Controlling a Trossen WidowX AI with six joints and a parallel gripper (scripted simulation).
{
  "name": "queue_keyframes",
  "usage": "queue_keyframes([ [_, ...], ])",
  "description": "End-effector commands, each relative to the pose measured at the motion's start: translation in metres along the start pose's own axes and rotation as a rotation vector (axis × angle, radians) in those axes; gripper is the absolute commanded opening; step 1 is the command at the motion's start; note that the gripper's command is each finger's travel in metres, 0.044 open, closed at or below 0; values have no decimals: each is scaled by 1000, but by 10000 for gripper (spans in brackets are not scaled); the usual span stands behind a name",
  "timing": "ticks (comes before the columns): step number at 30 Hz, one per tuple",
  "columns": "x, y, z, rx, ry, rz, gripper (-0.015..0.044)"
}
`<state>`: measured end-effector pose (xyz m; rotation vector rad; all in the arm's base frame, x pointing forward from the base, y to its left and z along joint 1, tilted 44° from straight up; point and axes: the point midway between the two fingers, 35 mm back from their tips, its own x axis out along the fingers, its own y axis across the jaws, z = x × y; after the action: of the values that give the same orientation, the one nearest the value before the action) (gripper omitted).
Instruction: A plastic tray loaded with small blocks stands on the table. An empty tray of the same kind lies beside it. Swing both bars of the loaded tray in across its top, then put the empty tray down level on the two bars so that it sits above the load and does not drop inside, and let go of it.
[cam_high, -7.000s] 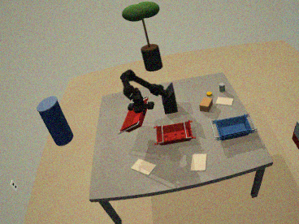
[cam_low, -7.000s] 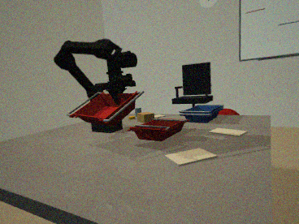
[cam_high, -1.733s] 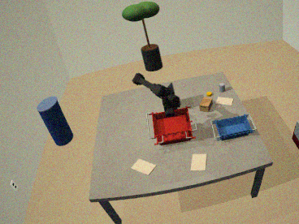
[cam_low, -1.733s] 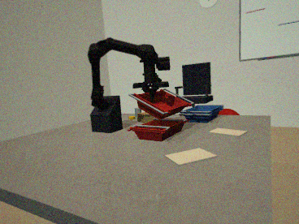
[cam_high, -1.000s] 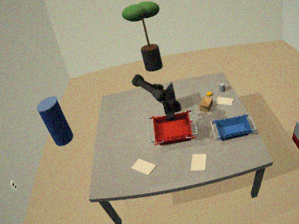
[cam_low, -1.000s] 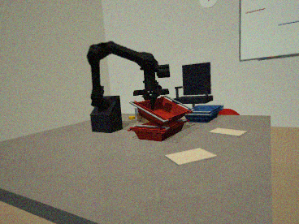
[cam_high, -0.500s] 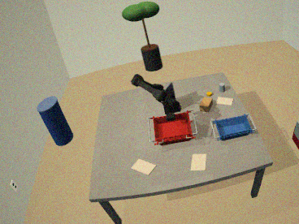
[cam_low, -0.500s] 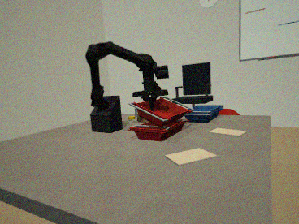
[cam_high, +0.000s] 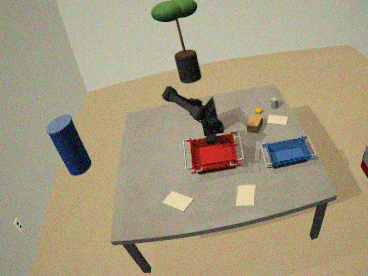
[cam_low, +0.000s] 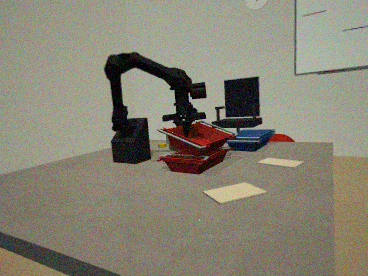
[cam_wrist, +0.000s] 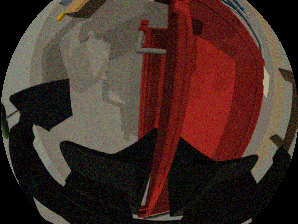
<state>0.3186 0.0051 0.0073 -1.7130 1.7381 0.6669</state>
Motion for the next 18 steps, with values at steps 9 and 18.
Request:
queue_keyframes([
  [9, 7, 7, 0, -5, -2, 16, 0],
  [18, 11, 10, 0, -5, -2, 16, 0],
])
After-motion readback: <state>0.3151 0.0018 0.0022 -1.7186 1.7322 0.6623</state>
